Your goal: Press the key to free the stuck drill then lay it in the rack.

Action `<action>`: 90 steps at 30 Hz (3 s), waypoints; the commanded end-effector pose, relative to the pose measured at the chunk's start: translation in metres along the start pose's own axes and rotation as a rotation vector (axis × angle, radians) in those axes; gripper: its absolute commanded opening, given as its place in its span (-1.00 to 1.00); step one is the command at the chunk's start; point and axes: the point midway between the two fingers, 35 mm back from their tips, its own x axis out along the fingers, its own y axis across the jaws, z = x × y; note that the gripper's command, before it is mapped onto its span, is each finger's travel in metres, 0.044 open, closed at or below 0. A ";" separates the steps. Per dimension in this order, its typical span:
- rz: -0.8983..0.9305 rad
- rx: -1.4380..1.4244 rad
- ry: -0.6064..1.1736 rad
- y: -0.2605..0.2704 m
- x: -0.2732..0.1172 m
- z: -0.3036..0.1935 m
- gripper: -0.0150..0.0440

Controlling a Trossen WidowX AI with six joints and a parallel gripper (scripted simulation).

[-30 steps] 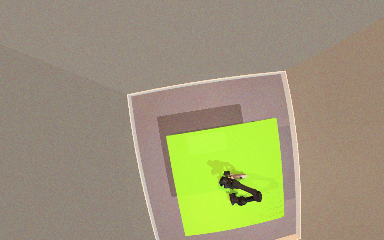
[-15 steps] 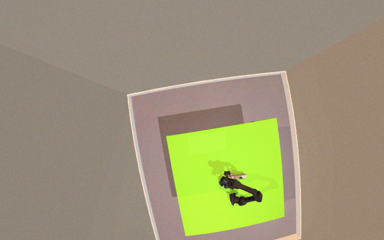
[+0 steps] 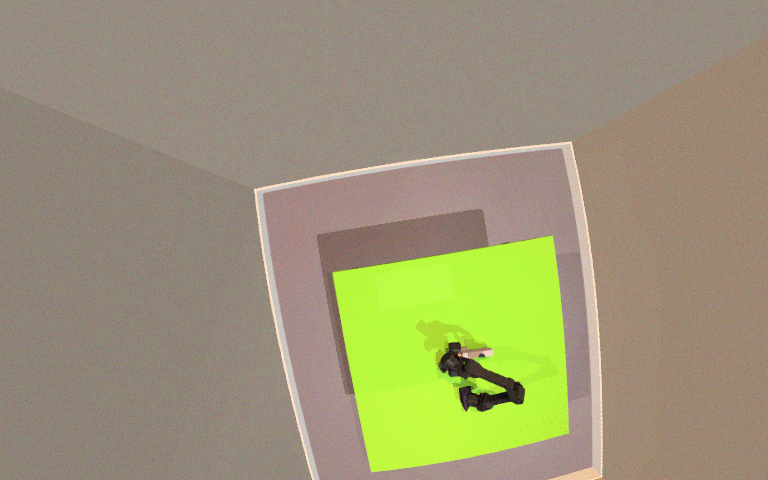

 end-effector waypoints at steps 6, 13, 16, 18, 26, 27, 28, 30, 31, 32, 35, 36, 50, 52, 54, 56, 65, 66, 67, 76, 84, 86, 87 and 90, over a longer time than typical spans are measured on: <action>0.000 0.000 0.000 0.000 0.000 0.000 -0.49; 0.000 -0.006 0.005 0.001 -0.002 0.000 -0.49; 0.000 -0.006 0.005 0.002 -0.002 0.000 -0.49; 0.000 -0.006 0.005 0.002 -0.003 0.000 -0.49; 0.000 -0.006 0.005 0.003 -0.004 0.001 -0.49; 0.000 -0.006 0.005 0.003 -0.003 0.003 -0.49; 0.000 -0.006 0.005 0.003 -0.003 0.004 -0.49; 0.000 -0.006 0.004 0.003 -0.003 0.006 -0.49; 0.000 -0.006 0.004 0.003 -0.003 0.006 -0.49; 0.000 -0.006 0.004 0.003 -0.003 0.007 -0.49; 0.000 -0.006 0.004 0.003 -0.003 0.010 -0.49; 0.000 -0.006 0.004 0.003 -0.003 0.010 -0.49; -0.001 -0.005 0.003 0.003 -0.005 0.030 -0.49; -0.001 -0.005 0.003 0.003 -0.005 0.033 -0.49; -0.001 -0.005 0.002 0.003 -0.005 0.035 -0.49; -0.001 -0.005 0.002 0.003 -0.005 0.037 -0.49; -0.001 -0.005 0.001 0.003 -0.007 0.052 -0.49; -0.001 -0.005 0.001 0.003 -0.007 0.053 -0.49; -0.001 -0.005 0.001 0.003 -0.007 0.054 -0.49; -0.001 -0.004 0.000 0.003 -0.008 0.068 -0.49; -0.001 -0.004 0.000 0.004 -0.013 0.067 -0.49; -0.001 -0.004 0.000 0.004 -0.014 0.067 -0.49; -0.001 -0.004 0.000 0.004 -0.014 0.067 -0.49; -0.001 -0.004 0.000 0.005 -0.015 0.067 -0.49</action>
